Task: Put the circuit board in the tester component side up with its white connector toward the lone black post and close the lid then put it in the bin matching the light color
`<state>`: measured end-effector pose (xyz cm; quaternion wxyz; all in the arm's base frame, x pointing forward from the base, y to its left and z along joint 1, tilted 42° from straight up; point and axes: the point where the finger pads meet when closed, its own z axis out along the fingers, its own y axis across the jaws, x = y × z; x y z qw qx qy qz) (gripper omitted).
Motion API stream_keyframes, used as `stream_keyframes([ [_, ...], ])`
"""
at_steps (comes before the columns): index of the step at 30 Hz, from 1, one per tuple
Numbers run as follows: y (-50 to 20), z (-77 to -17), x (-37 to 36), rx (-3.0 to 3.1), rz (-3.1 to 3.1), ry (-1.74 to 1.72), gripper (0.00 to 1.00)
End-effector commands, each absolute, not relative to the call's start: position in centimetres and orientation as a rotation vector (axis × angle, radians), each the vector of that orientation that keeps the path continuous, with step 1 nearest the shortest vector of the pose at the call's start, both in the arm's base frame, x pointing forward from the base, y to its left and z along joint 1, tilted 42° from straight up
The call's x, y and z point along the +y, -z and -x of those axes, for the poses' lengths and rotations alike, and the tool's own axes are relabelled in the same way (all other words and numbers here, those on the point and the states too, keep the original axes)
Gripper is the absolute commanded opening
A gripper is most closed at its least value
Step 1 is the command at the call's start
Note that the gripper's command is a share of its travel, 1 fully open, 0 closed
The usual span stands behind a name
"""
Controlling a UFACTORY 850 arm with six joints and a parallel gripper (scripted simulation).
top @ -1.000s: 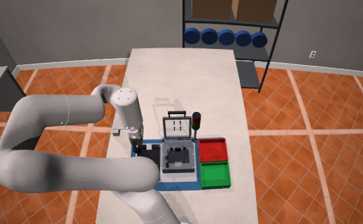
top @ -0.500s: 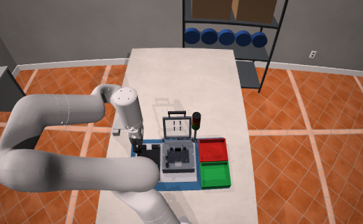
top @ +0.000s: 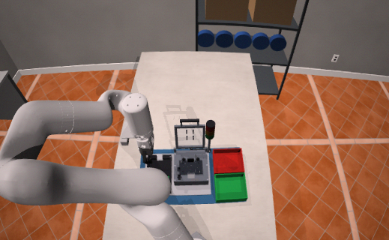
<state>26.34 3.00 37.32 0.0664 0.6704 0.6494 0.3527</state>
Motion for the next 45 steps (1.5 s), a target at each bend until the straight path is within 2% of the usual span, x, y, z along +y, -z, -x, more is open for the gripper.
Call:
stream_keyframes([
  [1,-37.4,-26.4,3.0,1.958,-2.020,-1.064,1.00],
  [18,-35.8,-27.6,3.8,1.958,-2.020,-1.064,1.00],
  [45,-27.0,-34.2,8.1,1.958,-2.020,-1.064,1.00],
])
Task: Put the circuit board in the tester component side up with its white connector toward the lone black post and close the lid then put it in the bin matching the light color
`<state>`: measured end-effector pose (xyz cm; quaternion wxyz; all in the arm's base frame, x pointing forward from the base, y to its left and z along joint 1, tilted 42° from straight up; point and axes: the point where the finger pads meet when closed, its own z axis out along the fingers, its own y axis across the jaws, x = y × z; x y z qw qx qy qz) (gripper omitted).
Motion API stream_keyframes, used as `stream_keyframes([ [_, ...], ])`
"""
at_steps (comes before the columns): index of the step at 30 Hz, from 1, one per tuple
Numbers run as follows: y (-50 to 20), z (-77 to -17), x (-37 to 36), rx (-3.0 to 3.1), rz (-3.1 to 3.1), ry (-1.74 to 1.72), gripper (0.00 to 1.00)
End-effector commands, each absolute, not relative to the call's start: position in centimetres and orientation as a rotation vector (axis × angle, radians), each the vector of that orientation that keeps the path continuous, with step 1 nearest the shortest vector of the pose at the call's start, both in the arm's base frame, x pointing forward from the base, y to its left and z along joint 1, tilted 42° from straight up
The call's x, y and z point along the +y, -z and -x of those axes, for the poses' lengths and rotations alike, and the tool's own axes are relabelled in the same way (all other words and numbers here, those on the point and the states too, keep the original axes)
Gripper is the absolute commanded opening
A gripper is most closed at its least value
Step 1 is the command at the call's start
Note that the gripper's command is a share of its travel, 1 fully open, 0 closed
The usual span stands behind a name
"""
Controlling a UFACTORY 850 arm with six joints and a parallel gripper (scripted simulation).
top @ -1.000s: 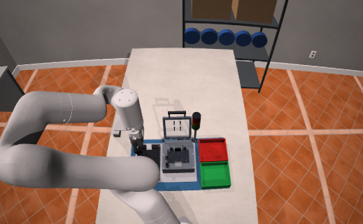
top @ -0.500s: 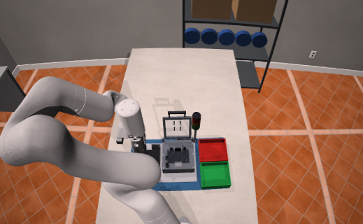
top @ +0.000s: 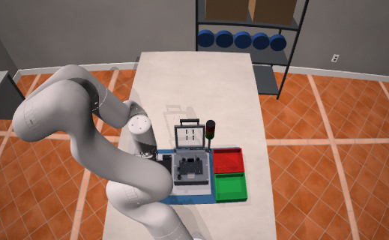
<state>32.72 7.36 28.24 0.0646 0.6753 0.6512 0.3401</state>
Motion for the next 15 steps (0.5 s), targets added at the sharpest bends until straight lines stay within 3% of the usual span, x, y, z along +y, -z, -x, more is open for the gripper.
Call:
stream_keyframes([
  [1,-26.8,-34.4,8.3,1.958,-2.020,-1.064,1.00],
  [15,-23.4,-36.9,9.9,1.958,-2.020,-1.064,1.00],
])
